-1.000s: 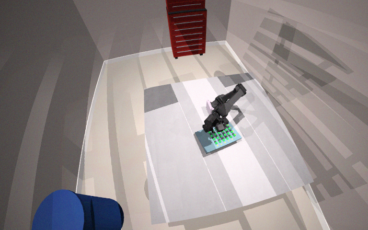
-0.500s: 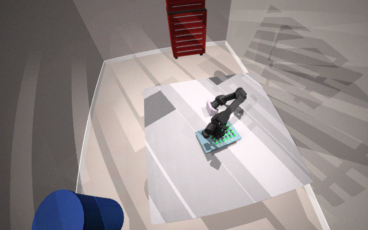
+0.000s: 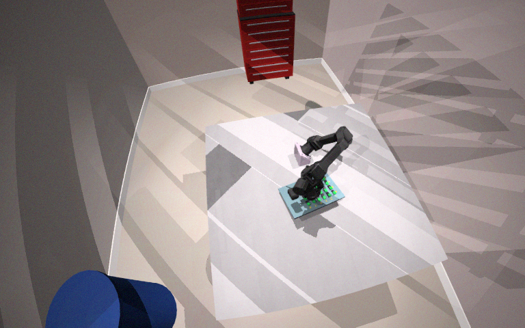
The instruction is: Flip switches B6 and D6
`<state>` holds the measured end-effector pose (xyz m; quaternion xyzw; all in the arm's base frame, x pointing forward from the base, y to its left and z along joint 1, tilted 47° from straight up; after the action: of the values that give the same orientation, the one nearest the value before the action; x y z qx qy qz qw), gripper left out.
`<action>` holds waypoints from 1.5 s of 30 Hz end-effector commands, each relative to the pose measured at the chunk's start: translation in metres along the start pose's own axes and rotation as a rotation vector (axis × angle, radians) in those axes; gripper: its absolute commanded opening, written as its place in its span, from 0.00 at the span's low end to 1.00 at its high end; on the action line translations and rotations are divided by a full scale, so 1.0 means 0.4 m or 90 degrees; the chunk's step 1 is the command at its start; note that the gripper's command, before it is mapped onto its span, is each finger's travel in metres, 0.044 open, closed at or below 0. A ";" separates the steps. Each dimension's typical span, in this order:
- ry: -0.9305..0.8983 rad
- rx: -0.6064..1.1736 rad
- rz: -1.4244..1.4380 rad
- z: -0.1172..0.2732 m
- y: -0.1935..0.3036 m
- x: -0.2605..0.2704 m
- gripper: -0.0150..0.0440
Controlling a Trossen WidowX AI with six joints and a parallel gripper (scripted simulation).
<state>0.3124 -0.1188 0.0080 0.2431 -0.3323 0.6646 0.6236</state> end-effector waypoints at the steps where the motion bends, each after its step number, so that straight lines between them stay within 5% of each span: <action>1: -0.003 -0.002 -0.004 -0.012 0.001 0.000 0.25; 45: -0.003 -0.002 -0.004 -0.022 0.000 0.000 0.25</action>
<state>0.3128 -0.1125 0.0026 0.2440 -0.3325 0.6640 0.6237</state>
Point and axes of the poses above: the point midway between the two fingers, 35 mm back from their tips, its own z axis back along the fingers, its own x axis across the jaws, y = z × x, the point moved 8 cm from there along z, back along the fingers, and after that the axes turned 8 degrees about -z, right-handed, at the moved point
